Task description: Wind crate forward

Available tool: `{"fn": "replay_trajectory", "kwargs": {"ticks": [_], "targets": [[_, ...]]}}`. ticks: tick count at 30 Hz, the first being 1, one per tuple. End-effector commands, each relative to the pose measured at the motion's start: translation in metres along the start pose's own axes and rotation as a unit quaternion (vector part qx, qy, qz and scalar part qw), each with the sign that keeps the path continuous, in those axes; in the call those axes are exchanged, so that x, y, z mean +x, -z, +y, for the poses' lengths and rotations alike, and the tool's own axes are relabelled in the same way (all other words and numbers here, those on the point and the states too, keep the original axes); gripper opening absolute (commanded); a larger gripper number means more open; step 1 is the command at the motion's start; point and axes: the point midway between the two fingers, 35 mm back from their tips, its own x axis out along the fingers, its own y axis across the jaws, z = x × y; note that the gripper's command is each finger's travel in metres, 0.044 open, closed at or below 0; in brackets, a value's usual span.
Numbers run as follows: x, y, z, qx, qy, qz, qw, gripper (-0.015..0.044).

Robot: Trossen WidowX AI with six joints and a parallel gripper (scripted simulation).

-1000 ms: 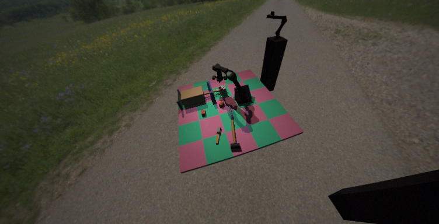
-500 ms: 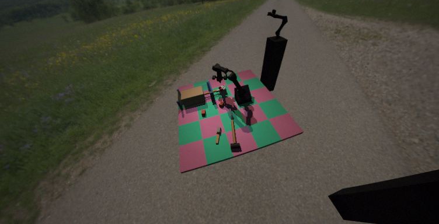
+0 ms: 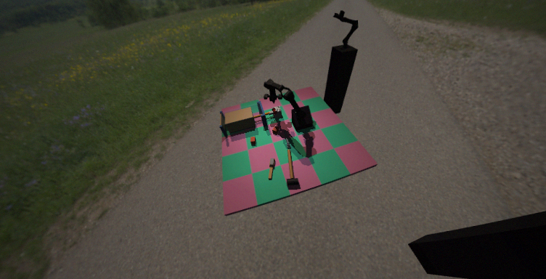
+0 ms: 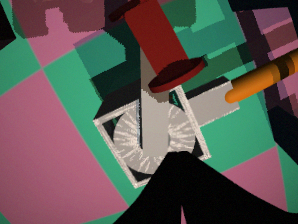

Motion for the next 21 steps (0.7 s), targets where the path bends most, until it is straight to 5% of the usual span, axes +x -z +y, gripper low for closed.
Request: {"fn": "replay_trajectory", "kwargs": {"ticks": [1,16,21], "targets": [[0.001,0.000,0.000,0.000,-0.003,0.000,1.000,0.0000],[0.001,0.000,0.000,0.000,-0.003,0.000,1.000,0.0000],[0.006,-0.015,-0.001,-0.075,0.015,0.067,0.995,0.0131]]}}
